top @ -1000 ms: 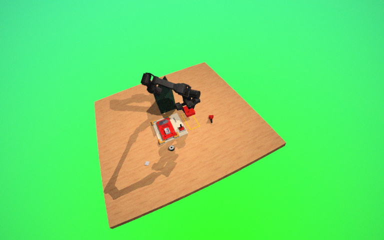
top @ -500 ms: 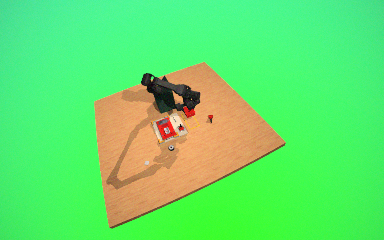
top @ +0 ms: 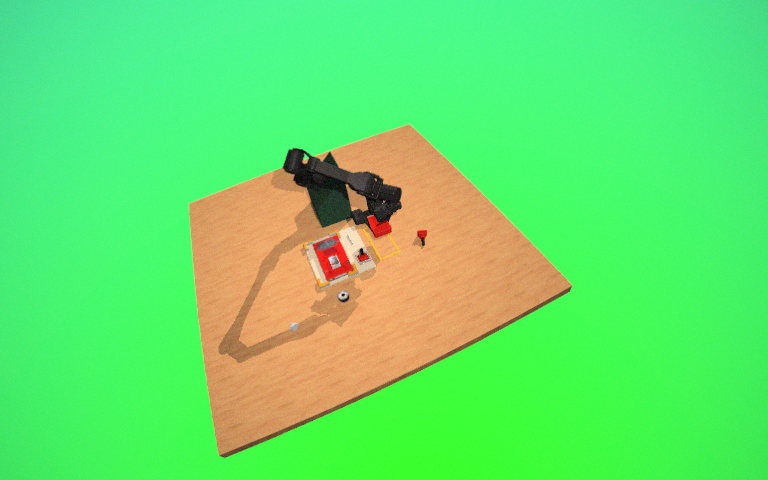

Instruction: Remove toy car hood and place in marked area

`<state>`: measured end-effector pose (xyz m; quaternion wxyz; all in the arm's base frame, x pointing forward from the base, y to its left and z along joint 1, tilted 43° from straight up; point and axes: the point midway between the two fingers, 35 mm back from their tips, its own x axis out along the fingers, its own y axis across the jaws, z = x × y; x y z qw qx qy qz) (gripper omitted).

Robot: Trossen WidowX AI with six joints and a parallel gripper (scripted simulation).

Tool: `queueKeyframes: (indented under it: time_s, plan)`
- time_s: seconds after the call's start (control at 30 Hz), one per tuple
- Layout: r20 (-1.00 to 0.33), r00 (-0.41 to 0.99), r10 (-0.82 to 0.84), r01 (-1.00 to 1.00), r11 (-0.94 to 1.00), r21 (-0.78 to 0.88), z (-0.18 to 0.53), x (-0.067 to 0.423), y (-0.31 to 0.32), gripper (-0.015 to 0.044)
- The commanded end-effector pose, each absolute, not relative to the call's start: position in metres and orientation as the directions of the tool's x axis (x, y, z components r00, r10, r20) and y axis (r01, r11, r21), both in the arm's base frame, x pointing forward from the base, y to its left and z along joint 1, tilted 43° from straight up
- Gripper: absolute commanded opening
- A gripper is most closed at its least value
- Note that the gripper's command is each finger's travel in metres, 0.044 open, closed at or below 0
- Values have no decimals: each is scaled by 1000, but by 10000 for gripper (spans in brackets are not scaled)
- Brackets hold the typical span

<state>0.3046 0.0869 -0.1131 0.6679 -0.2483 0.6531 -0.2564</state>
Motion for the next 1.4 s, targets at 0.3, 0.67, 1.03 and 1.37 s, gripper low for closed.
queueKeyframes:
  time_s: [0.3, 0.67, 1.03, 1.37]
  plan:
    - [-741, 18, -671, 15, 742, -671, -120, 305, 80, 0]
    - [-741, 18, -671, 15, 741, -671, -125, 305, 74, 0]
    - [-741, 18, -671, 15, 741, -671, -131, 305, 69, 0]
    - [-741, 18, -672, 16, 741, -672, -136, 305, 64, 0]
